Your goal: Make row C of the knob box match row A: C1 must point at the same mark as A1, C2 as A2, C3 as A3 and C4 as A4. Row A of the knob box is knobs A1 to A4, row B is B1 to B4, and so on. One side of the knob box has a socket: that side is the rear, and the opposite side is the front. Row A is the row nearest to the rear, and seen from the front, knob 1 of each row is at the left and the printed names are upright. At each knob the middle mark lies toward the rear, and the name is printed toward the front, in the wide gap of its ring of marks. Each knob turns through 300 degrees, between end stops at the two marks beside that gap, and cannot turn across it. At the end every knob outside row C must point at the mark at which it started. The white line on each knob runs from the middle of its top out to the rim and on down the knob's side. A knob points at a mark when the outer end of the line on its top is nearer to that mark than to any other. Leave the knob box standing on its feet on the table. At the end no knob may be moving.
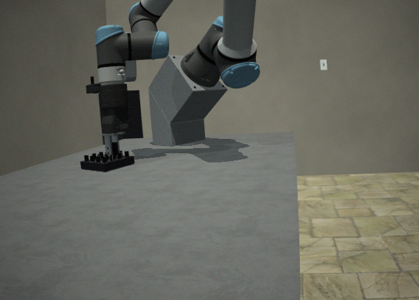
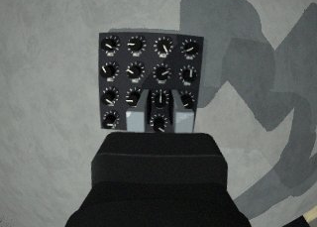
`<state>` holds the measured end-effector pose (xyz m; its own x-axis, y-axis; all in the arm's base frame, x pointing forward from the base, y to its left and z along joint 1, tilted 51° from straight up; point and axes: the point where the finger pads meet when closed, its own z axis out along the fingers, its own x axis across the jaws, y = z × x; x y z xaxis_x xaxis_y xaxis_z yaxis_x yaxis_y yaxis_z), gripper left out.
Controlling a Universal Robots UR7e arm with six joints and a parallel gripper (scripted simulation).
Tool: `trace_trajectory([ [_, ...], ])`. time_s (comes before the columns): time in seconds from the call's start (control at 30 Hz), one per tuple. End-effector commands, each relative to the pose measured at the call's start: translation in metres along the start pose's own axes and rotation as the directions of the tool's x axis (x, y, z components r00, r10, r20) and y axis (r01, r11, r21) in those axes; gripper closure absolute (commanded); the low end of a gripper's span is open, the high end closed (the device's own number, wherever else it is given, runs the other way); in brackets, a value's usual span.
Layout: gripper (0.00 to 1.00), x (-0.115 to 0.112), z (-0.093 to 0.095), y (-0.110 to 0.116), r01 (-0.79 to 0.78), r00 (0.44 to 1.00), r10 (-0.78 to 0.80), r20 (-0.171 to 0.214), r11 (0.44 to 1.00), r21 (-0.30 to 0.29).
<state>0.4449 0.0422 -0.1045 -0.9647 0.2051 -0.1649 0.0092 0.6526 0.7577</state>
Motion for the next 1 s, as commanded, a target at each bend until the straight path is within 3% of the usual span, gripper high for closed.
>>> trace_trajectory([
  [0.0,0.54,-0.0003,0.0005,-0.0001,0.0,1.0,0.0,0.0,1.0,-0.001],
  [0.1,0.54,-0.0003,0.0005,-0.0001,0.0,1.0,0.0,0.0,1.0,-0.001],
  [0.13,0.7,-0.0003,0.0005,-0.0001,0.0,1.0,0.0,0.0,1.0,-0.001],
  [0.97,0.7,-0.0003,0.0005,-0.0001,0.0,1.0,0.0,0.0,1.0,-0.001],
])
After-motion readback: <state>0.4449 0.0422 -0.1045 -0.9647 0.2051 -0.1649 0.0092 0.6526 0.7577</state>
